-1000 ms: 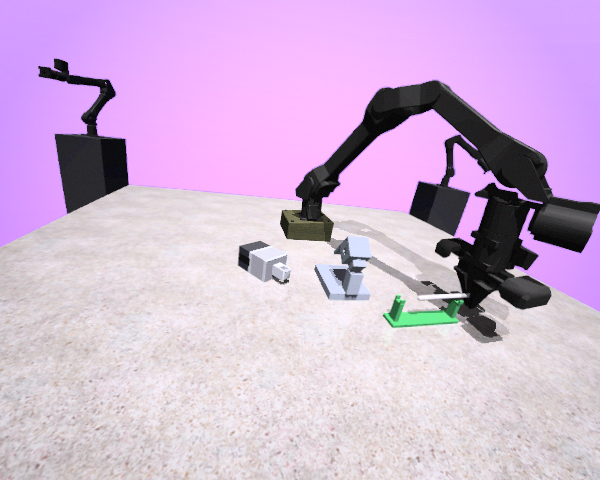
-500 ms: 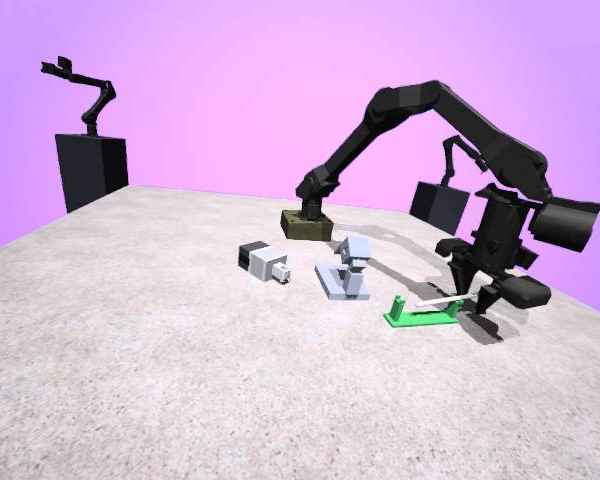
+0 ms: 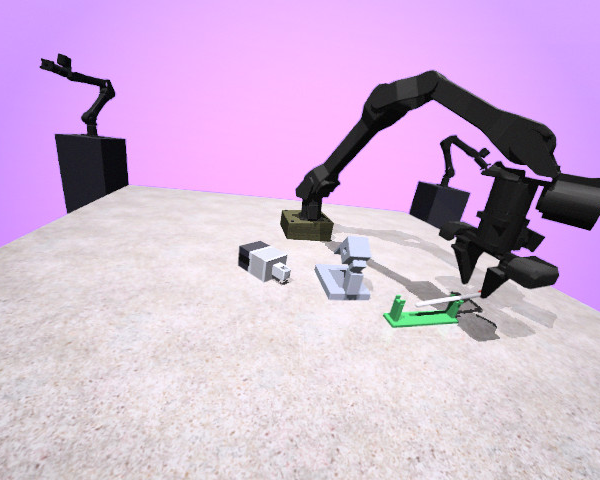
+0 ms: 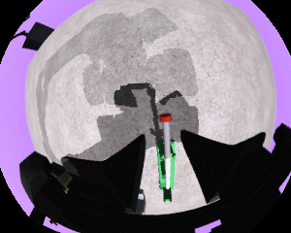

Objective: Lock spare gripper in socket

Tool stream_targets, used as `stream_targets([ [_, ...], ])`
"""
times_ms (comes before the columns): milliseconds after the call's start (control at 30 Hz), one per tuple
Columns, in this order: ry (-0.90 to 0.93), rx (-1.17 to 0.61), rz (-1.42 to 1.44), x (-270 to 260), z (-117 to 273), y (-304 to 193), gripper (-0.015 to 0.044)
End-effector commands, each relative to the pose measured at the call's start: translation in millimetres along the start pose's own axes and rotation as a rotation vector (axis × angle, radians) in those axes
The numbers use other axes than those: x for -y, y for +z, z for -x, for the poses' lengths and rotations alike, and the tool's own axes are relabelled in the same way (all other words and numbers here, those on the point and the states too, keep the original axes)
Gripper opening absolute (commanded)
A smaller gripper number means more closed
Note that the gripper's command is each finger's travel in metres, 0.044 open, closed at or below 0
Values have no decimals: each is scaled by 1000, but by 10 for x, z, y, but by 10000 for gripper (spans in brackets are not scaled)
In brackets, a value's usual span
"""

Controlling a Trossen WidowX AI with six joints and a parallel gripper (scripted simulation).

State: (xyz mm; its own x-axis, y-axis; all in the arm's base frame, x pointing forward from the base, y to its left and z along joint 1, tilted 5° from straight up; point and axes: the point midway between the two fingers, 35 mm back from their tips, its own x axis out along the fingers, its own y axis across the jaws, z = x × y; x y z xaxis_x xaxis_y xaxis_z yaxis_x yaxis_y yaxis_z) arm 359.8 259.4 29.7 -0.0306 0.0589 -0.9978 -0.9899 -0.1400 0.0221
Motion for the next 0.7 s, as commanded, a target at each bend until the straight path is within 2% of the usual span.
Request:
stream_targets([
  [0,0,0,0,-4,104,14,200],
  [400,8,-4,4,-38,442,45,200],
  [567,9,-5,4,-37,366,34,331],
  [667,-7,-3,5,-12,552,-124,253],
])
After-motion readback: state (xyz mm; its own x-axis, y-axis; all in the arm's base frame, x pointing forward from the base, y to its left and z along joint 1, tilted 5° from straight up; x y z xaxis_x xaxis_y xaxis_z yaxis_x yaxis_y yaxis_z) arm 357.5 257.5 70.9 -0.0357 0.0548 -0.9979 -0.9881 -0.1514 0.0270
